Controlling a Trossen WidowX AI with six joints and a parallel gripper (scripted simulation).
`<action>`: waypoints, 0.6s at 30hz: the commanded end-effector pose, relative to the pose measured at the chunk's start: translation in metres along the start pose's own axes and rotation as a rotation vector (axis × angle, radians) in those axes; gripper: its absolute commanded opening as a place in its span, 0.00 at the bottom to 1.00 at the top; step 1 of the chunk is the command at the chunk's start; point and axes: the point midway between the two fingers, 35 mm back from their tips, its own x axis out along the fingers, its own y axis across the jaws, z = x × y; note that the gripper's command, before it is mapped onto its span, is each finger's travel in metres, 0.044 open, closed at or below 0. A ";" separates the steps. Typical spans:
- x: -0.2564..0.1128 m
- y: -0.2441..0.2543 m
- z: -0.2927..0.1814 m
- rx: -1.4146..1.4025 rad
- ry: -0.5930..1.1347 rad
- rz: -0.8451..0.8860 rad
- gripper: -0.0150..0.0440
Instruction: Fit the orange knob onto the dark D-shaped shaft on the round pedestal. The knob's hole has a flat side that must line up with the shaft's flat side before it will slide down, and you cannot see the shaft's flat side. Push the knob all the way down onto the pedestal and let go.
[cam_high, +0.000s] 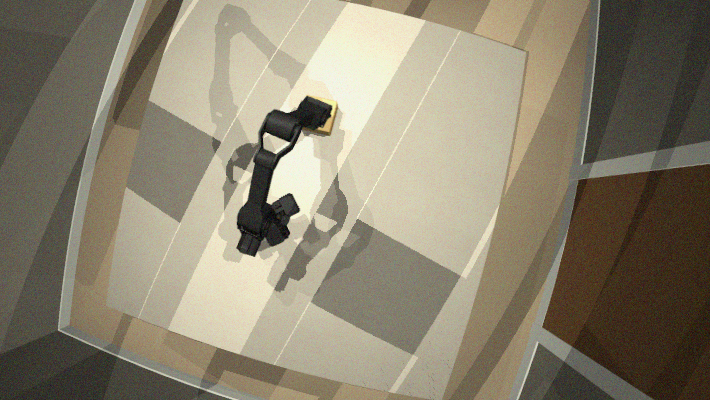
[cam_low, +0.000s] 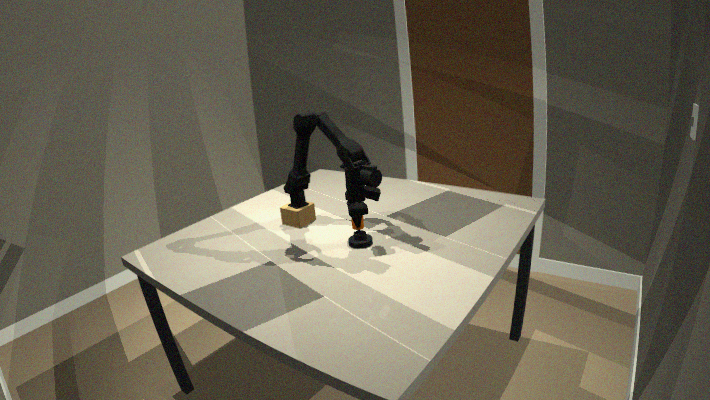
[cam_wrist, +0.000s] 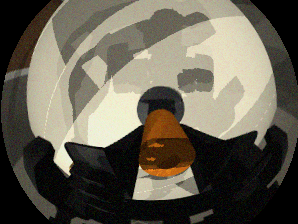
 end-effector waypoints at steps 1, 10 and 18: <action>-0.003 -0.003 0.003 -0.004 -0.005 -0.006 0.25; 0.001 -0.005 0.005 -0.004 -0.005 -0.006 0.25; 0.001 -0.005 0.004 -0.004 -0.005 -0.006 0.25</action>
